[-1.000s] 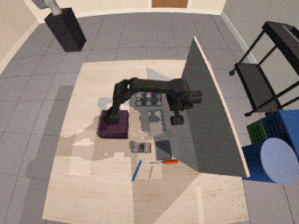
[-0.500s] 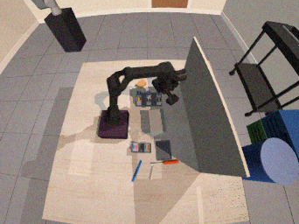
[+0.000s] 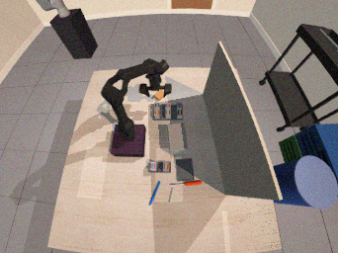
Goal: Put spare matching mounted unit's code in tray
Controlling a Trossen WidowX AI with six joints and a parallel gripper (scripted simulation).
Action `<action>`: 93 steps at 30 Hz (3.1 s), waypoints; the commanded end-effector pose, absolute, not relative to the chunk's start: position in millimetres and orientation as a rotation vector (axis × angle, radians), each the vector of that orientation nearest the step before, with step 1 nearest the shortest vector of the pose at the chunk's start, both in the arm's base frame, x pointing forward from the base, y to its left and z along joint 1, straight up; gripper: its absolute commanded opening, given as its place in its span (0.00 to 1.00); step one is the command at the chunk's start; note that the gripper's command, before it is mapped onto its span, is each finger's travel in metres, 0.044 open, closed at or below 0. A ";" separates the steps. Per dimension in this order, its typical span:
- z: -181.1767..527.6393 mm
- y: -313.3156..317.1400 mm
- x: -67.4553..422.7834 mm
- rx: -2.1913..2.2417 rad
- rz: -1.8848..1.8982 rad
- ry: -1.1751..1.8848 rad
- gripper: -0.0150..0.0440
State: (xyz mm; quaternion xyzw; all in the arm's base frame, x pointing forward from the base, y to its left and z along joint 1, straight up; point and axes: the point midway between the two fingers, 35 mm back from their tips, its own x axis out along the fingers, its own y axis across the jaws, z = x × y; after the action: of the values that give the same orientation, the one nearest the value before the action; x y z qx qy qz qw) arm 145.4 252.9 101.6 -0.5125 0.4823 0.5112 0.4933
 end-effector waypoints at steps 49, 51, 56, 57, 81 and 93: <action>7.7 249.6 142.3 -1.270 1.276 1.140 0.76; 4.4 249.4 142.3 -1.270 1.276 1.140 0.76; -3.9 248.8 142.1 -1.270 1.276 1.140 0.76; -5.5 248.6 142.0 -1.270 1.276 1.140 0.76; -19.7 246.4 141.7 -1.271 1.269 1.143 0.48; -19.7 246.4 141.7 -1.271 1.269 1.143 0.25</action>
State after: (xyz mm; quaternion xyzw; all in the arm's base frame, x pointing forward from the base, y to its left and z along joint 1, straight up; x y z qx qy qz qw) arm 141.6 246.3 -19.8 -0.5223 0.4695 0.5212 0.4849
